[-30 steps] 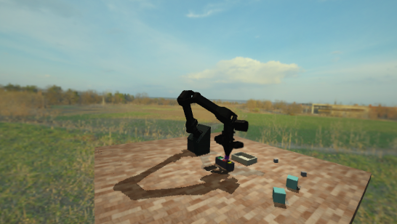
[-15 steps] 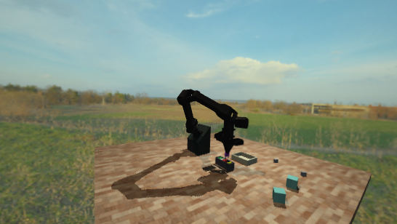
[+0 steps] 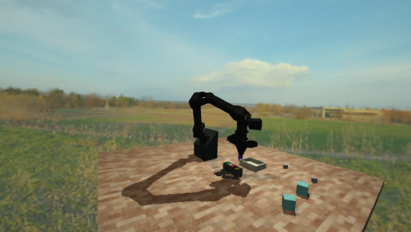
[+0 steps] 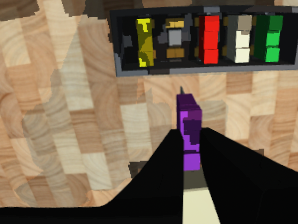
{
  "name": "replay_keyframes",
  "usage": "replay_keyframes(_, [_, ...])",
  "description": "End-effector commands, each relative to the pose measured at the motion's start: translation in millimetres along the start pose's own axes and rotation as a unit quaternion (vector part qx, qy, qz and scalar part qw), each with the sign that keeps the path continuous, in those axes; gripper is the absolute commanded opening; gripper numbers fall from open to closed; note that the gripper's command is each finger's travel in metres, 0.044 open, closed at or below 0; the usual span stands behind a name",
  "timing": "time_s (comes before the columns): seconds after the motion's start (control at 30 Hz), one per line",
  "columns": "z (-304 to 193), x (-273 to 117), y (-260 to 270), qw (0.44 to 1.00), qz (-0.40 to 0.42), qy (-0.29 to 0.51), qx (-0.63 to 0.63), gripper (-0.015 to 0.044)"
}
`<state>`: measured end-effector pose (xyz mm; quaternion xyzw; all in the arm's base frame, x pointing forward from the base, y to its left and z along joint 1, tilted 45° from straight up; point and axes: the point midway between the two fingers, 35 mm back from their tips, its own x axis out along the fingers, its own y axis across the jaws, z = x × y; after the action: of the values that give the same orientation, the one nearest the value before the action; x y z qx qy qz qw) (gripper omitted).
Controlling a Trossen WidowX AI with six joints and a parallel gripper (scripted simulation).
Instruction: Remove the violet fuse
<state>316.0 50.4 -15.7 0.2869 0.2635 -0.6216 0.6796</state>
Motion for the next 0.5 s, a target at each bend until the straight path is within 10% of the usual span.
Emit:
replay_keyframes(0.0, [-21.6, -2.9, -0.4, 1.000, 0.001, 0.004, 0.000, 0.0000])
replay_keyframes(0.47, [-105.7, -3.1, -17.1, 1.000, 0.001, 0.005, 0.001, 0.0000])
